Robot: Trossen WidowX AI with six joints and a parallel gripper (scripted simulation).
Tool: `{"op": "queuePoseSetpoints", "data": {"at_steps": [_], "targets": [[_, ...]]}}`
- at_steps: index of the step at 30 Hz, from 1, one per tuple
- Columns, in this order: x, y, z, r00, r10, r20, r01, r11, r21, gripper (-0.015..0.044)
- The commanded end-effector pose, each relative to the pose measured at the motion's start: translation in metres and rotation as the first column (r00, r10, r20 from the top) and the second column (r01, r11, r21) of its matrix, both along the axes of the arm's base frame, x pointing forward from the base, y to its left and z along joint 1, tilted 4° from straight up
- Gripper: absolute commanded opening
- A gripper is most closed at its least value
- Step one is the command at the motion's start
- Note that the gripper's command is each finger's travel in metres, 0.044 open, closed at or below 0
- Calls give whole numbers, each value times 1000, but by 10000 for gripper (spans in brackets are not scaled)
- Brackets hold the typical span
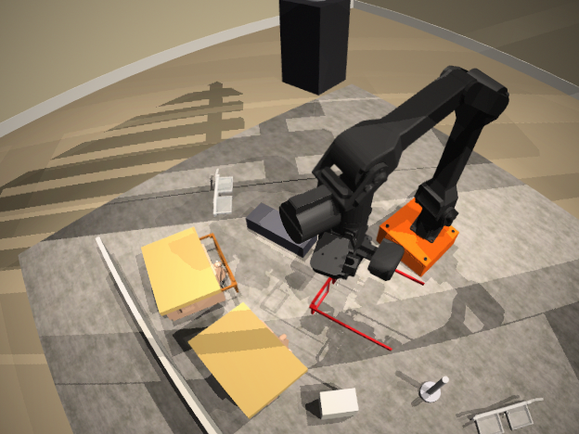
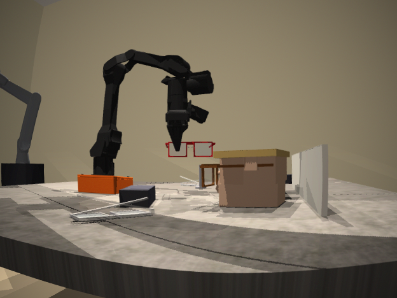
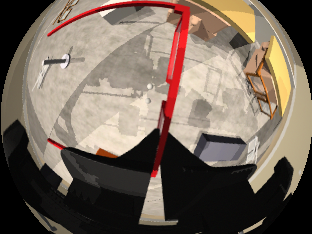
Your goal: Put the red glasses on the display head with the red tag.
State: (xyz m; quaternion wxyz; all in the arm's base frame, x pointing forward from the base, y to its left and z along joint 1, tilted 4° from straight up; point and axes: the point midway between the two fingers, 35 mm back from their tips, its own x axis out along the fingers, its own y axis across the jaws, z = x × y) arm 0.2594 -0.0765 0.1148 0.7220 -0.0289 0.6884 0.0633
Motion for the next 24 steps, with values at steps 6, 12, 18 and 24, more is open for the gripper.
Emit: {"op": "queuePoseSetpoints", "data": {"at_steps": [6, 12, 18, 24], "targets": [[-28, -25, -7, 1000, 4, -3, -4, 1000, 5, 0], [-28, -25, -9, 1000, 4, -3, -4, 1000, 5, 0], [-26, -25, -15, 1000, 4, -2, -4, 1000, 5, 0], [-25, -25, -20, 1000, 4, -2, -4, 1000, 5, 0]]}}
